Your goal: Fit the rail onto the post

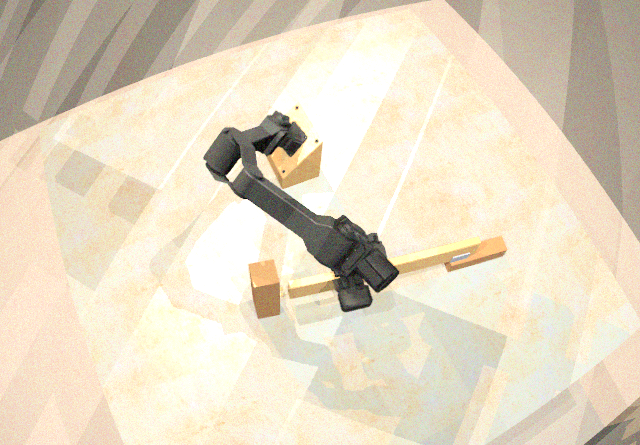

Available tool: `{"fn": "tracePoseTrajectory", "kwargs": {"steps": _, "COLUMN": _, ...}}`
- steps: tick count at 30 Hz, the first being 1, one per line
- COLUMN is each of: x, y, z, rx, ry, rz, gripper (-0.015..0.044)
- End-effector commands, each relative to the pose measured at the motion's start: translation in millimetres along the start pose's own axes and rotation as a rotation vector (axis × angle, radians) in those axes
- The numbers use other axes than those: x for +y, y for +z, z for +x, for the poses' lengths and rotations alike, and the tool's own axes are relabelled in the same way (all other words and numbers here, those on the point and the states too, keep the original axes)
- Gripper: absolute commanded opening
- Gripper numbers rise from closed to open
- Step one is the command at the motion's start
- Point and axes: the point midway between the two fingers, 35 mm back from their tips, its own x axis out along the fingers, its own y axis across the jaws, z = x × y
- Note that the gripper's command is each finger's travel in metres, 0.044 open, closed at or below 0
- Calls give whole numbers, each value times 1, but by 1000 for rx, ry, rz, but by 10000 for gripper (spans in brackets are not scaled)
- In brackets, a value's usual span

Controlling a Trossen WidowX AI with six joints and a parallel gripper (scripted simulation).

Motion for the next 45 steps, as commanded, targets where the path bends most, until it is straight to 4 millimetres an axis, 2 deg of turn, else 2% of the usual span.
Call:
{"fn": "tracePoseTrajectory", "kwargs": {"steps": 1, "x": -1, "y": -2, "z": -3, "rx": -4, "ry": -7, "rz": -2, "gripper": 0}}
{"fn": "tracePoseTrajectory", "kwargs": {"steps": 45, "x": -1, "y": -16, "z": -3, "rx": -3, "ry": -7, "rz": -3, "gripper": 0}}
